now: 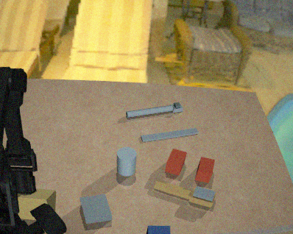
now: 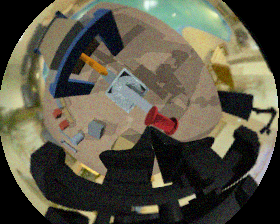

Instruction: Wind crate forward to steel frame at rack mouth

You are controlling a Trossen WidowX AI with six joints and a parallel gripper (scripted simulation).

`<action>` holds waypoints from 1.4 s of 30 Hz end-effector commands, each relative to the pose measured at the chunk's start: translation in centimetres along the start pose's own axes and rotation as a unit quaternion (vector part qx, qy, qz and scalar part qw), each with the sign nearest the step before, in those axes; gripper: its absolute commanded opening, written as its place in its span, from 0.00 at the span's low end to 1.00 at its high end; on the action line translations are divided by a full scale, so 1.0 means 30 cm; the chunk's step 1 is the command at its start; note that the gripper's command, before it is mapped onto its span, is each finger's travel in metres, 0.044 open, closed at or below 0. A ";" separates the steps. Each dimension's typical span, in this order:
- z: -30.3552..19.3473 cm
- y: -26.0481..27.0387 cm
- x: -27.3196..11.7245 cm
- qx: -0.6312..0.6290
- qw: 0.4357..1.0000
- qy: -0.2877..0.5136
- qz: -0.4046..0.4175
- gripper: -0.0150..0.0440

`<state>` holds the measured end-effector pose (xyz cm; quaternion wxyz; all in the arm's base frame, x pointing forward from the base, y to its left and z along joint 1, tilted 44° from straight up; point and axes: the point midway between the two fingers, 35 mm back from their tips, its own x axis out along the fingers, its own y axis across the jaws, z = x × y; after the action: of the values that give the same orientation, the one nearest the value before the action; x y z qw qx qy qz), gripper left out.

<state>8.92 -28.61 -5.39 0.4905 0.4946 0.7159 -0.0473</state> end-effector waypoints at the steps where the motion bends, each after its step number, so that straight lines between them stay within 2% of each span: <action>1: -0.003 0.003 0.018 0.002 1.000 0.000 0.002 0.25; 34: 0.083 -0.048 0.017 0.002 1.000 -0.001 0.001 0.25; 42: 0.063 -0.042 -0.143 0.010 1.000 -0.025 -0.009 0.25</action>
<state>9.37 -31.71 -5.55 0.4916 0.4973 0.7127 -0.0547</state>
